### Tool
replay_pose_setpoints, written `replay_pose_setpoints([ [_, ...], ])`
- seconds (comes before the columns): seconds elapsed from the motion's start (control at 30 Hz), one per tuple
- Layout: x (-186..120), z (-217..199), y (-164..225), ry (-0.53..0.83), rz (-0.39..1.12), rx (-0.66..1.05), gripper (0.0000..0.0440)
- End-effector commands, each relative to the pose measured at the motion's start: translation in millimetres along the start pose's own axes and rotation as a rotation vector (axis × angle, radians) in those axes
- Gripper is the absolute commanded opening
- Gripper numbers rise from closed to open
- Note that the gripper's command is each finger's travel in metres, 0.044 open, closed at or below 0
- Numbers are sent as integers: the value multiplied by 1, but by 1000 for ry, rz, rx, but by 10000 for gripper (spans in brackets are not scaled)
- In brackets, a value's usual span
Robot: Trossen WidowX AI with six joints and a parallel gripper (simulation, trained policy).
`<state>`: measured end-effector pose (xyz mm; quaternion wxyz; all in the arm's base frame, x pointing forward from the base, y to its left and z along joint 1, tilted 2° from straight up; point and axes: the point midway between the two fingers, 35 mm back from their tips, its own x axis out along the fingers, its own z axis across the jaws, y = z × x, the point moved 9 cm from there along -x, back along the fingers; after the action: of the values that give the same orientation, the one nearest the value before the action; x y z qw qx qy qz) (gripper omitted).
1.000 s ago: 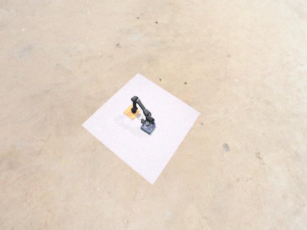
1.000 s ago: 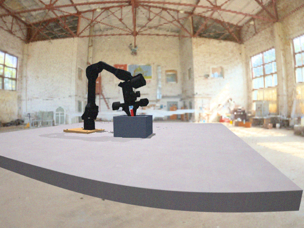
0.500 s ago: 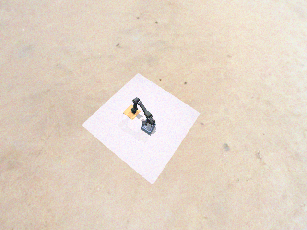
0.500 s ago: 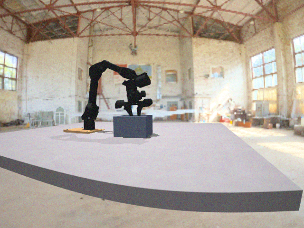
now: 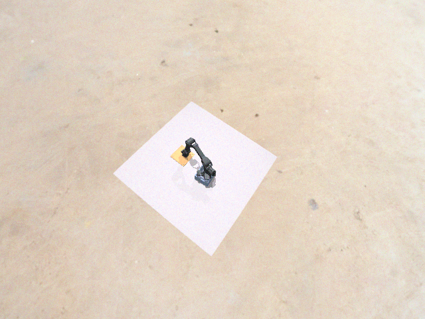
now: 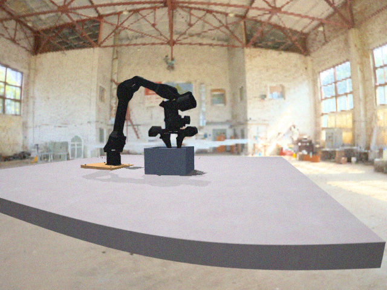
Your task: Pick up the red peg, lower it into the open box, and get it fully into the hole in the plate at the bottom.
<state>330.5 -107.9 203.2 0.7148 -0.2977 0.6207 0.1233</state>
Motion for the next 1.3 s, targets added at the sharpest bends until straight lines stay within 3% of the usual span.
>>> replay_pose_setpoints([
  [0.0, 0, -1, -6, 11, -1, -10, 137],
  [1.27, -4, -41, -66, 109, -30, 1, 165],
])
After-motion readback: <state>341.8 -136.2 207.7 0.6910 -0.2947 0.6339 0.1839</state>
